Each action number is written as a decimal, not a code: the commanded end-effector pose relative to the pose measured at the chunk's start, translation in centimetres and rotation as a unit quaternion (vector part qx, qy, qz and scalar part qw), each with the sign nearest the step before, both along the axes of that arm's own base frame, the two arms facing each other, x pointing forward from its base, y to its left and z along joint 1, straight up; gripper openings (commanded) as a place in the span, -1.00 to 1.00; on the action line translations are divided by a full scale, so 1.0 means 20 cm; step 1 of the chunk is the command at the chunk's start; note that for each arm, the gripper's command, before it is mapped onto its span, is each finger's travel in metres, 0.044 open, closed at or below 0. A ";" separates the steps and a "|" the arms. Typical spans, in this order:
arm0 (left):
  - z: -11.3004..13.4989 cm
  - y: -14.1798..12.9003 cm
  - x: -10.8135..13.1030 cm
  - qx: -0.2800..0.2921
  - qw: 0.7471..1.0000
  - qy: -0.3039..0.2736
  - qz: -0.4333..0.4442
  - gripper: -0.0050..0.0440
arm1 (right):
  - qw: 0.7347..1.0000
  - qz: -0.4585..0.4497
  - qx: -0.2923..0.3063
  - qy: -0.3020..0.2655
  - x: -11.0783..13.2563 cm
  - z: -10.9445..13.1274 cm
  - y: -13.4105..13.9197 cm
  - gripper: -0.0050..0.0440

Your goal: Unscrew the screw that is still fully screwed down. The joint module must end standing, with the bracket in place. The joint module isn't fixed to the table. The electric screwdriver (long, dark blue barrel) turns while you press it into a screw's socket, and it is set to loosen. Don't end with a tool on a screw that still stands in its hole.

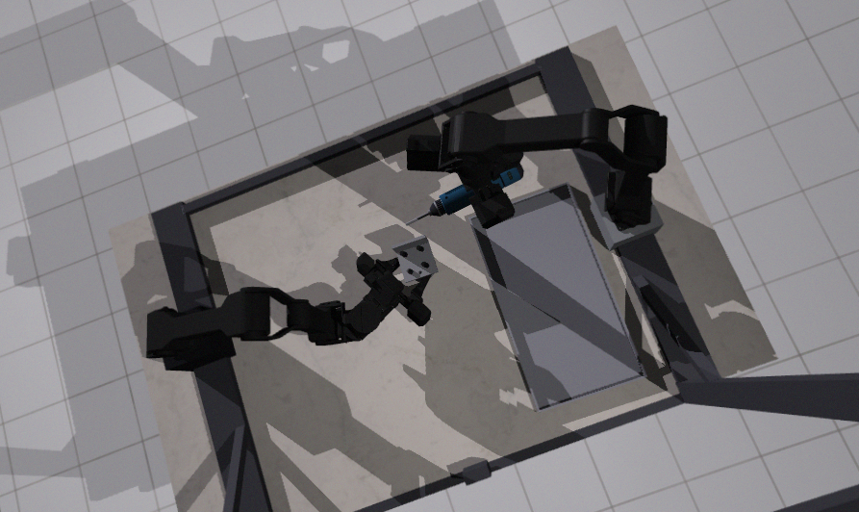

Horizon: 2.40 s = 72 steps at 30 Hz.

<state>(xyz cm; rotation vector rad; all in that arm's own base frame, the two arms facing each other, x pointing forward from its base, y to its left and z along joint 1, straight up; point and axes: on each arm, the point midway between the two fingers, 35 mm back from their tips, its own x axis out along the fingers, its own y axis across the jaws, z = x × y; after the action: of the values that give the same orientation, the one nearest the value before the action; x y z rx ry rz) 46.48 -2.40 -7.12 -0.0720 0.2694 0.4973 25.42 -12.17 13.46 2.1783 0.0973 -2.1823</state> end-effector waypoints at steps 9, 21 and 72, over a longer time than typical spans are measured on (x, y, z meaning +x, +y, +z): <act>0.04 -0.01 0.02 -0.003 1.000 -0.010 0.000 0.20 | 0.991 0.089 -0.097 -0.007 0.03 0.07 0.08 -0.14; 0.04 -0.01 0.02 -0.003 1.000 -0.010 0.000 0.20 | 0.907 0.294 -0.302 -0.005 0.08 0.13 0.23 -0.14; 0.04 -0.01 0.02 -0.003 1.000 -0.010 0.000 0.20 | 0.343 0.721 -0.599 0.061 0.11 0.06 0.44 -0.14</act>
<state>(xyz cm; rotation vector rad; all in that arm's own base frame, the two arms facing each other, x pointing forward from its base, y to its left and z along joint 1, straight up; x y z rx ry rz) 46.48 -2.40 -7.12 -0.0720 0.2694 0.4973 27.26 -3.48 13.88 0.3534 0.2420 -0.6573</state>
